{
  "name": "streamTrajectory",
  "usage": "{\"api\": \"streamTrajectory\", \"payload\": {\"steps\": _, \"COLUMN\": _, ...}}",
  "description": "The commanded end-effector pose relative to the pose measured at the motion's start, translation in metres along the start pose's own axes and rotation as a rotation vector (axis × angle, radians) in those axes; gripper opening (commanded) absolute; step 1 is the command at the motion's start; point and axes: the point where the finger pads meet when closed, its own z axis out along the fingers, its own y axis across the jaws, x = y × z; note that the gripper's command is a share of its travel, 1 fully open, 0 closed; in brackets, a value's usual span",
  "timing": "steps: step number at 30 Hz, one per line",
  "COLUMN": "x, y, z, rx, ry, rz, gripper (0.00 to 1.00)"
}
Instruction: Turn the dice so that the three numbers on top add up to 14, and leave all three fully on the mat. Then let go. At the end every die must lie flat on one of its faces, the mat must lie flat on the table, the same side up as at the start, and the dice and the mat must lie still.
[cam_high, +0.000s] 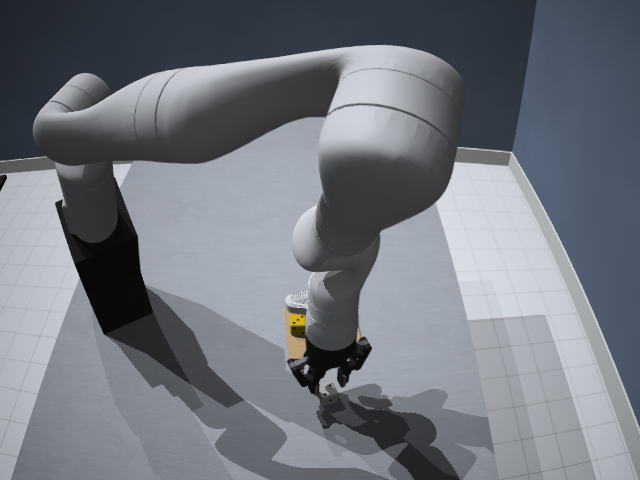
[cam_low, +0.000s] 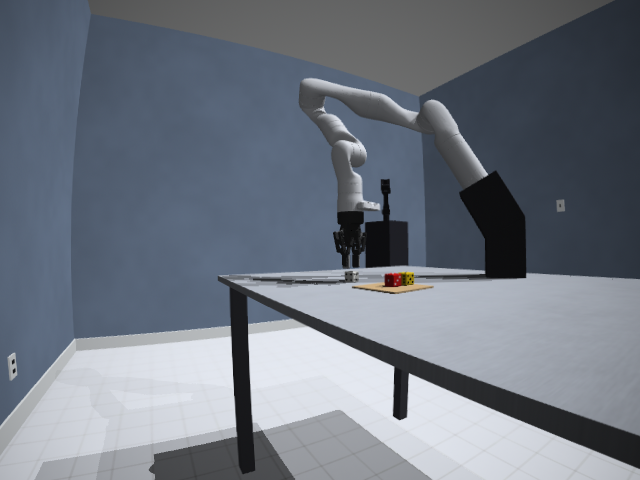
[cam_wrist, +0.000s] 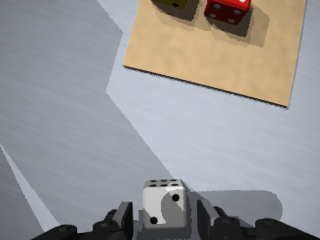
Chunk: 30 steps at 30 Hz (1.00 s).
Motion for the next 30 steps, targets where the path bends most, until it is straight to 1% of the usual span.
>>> {"api": "streamTrajectory", "payload": {"steps": 1, "x": 0.000, "y": 0.000, "z": 0.000, "rx": -0.002, "ry": -0.001, "rz": -0.003, "gripper": 0.46}}
{"api": "streamTrajectory", "payload": {"steps": 12, "x": 0.000, "y": 0.000, "z": 0.000, "rx": -0.002, "ry": -0.001, "rz": -0.003, "gripper": 0.46}}
{"api": "streamTrajectory", "payload": {"steps": 21, "x": 0.000, "y": 0.000, "z": 0.007, "rx": -0.002, "ry": -0.001, "rz": -0.003, "gripper": 0.46}}
{"api": "streamTrajectory", "payload": {"steps": 30, "x": 0.000, "y": 0.000, "z": 0.026, "rx": -0.002, "ry": -0.001, "rz": -0.003, "gripper": 0.46}}
